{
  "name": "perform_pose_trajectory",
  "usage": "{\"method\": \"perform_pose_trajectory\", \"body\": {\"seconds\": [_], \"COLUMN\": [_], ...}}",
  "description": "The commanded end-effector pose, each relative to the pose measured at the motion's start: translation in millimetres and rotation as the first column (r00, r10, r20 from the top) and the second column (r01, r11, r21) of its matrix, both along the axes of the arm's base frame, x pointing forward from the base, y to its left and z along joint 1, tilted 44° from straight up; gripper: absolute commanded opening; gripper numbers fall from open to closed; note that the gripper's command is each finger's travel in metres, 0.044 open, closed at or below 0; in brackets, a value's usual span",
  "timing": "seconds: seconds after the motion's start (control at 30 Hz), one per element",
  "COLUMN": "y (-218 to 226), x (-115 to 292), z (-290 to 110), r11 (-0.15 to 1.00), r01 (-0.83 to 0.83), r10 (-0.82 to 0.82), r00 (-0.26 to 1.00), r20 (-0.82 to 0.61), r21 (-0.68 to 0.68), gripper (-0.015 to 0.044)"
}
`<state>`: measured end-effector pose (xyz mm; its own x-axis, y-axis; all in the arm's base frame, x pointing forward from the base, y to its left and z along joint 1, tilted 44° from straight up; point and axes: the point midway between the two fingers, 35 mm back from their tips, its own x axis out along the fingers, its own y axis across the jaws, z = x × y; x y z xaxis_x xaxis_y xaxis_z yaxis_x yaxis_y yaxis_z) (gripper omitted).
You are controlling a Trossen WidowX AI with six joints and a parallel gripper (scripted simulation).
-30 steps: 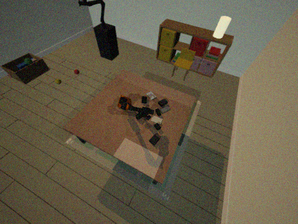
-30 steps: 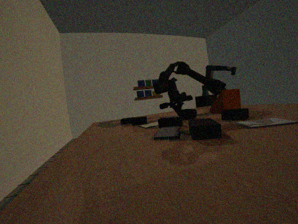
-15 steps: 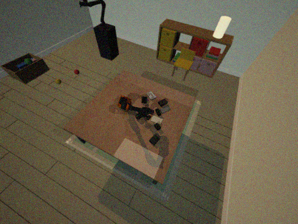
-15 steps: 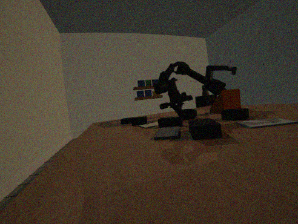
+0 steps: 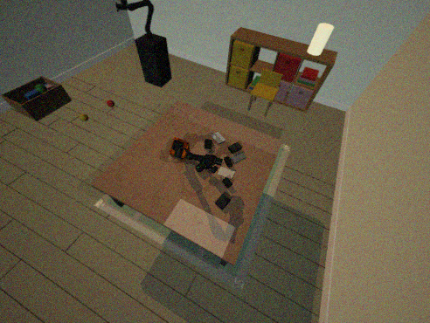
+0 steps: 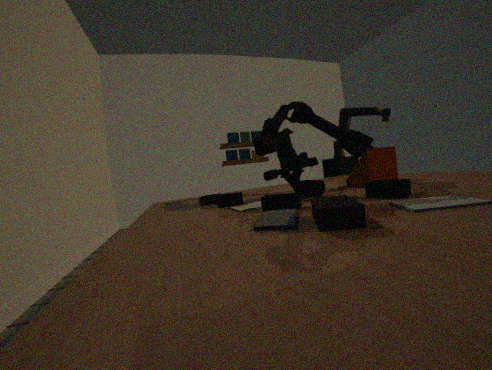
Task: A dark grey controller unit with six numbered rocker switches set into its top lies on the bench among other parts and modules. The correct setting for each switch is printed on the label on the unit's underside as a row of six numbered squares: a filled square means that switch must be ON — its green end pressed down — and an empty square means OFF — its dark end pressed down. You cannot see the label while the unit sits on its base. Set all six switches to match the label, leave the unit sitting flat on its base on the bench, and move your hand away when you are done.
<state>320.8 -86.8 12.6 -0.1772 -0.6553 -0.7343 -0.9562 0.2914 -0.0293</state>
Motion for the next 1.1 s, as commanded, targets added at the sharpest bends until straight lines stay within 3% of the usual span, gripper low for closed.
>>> {"method": "perform_pose_trajectory", "body": {"seconds": [0.0,0.13,0.47,1.07], "y": [-0.9,-0.9,25.4,31.6], "x": [-6.6,-6.6,37.7,0.7], "z": [-2.4,-2.4,39.9,32.8], "r11": [1.000,1.000,1.000,0.994], "r01": [0.009,0.009,0.009,-0.101], "r10": [-0.009,-0.009,-0.009,0.106], "r00": [1.000,1.000,1.000,0.988], "r20": [-0.021,-0.021,-0.018,0.113], "r21": [0.005,0.005,0.006,-0.042], "gripper": [0.0000,0.0000,0.0000,0.0000]}}
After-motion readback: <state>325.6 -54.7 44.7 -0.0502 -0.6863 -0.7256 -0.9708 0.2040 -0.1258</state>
